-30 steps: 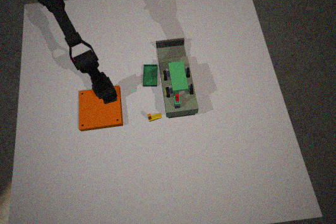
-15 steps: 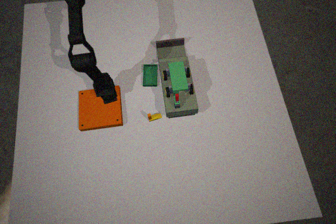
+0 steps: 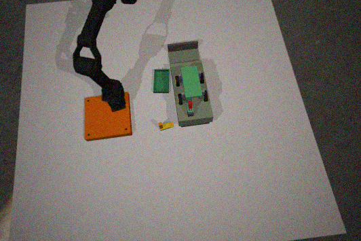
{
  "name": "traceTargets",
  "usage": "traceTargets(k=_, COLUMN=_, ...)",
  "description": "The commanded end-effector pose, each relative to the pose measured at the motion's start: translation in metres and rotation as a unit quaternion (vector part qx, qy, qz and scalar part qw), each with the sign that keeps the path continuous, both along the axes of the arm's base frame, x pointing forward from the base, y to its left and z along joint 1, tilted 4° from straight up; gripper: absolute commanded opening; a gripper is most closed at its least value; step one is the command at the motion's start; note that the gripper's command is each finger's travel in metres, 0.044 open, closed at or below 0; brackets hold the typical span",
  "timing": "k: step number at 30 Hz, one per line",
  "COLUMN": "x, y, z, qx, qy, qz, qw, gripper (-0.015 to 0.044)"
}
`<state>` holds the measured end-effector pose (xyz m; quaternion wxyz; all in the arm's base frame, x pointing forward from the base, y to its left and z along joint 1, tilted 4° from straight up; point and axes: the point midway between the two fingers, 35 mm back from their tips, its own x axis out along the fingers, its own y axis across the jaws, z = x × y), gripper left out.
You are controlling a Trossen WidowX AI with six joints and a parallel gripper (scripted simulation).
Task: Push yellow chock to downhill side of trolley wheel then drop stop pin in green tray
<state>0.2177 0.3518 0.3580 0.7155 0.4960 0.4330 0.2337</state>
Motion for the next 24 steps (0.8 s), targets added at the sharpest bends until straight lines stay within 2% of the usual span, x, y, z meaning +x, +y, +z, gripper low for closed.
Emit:
traceTargets(k=1, x=0.033, y=-0.028, z=-0.018, qx=-0.037, qy=0.004, qz=-0.042, qw=0.998, gripper=0.0190)
traceTargets(k=13, x=0.104, y=-0.123, z=-0.062, qx=-0.126, qy=0.034, qz=-0.158, qw=0.979, gripper=0.0190)
traceTargets(k=24, x=0.135, y=-0.221, z=-0.097, qx=-0.202, qy=0.075, qz=-0.237, qw=0.947, gripper=0.0190)
